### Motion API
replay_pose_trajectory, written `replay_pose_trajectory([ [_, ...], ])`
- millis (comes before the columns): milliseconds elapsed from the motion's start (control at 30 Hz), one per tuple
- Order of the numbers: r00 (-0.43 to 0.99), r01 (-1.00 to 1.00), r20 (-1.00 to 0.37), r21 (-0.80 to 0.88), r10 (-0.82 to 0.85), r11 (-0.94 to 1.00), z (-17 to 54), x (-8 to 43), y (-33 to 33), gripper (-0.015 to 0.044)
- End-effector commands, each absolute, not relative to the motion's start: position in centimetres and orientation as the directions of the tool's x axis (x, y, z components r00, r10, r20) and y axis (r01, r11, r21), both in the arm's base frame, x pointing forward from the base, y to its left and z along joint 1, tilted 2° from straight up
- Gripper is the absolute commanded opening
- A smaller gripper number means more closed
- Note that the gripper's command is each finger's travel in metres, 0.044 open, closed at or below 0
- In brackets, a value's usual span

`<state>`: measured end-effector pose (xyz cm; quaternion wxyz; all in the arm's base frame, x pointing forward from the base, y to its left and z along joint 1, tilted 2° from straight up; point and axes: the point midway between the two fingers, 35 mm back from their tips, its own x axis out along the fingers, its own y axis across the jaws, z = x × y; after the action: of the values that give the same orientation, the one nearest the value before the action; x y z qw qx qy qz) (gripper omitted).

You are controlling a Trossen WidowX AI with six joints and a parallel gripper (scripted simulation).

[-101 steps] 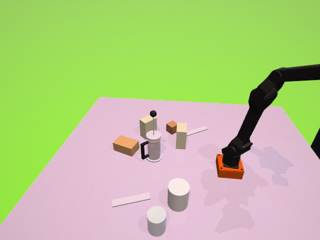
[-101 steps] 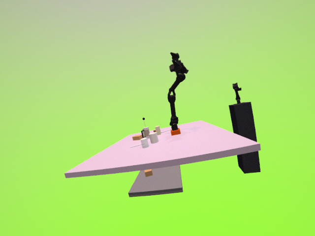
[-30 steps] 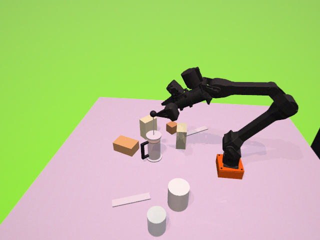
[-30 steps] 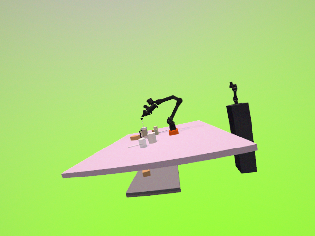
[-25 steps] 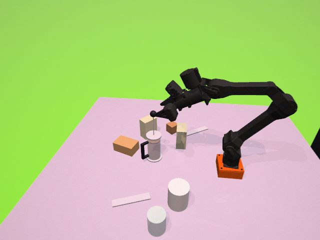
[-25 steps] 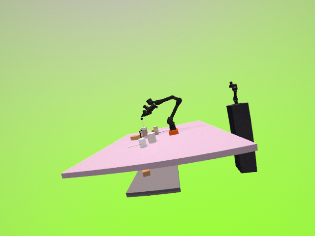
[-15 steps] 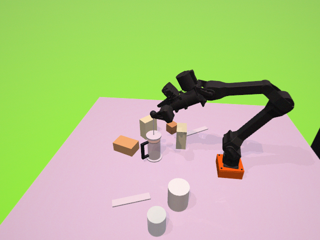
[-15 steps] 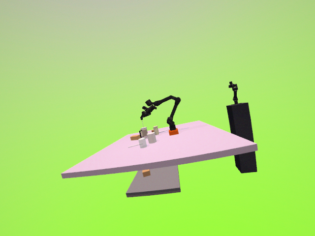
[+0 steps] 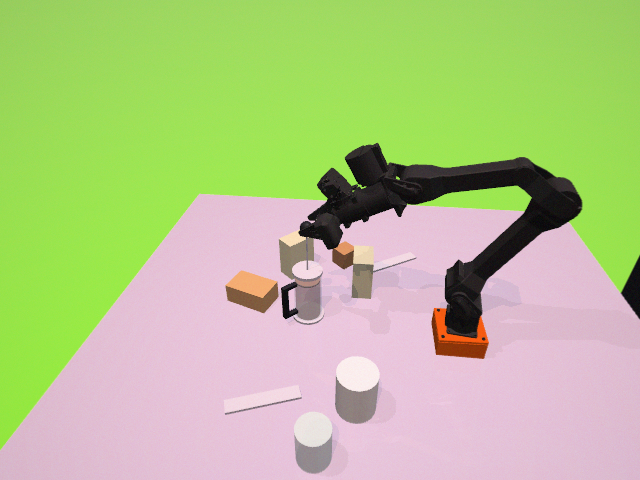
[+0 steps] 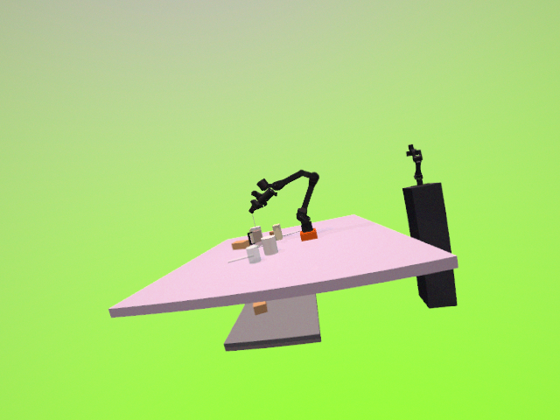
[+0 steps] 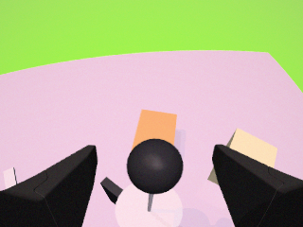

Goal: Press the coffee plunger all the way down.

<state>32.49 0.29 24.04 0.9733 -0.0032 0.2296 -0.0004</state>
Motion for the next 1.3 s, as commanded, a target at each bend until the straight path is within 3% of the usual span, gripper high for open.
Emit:
replay_pose_trajectory([
  [0, 0.893, -0.006, -0.450, -0.007, 0.002, 1.000, 23.9, 32.6, 0.4, 0.0204],
  [133, 0.893, -0.006, -0.450, -0.007, 0.002, 1.000, 23.9, 32.6, 0.4, 0.0119],
  [1267, 0.893, -0.006, -0.450, -0.007, 0.002, 1.000, 20.2, 33.4, 0.3, 0.0119],
])
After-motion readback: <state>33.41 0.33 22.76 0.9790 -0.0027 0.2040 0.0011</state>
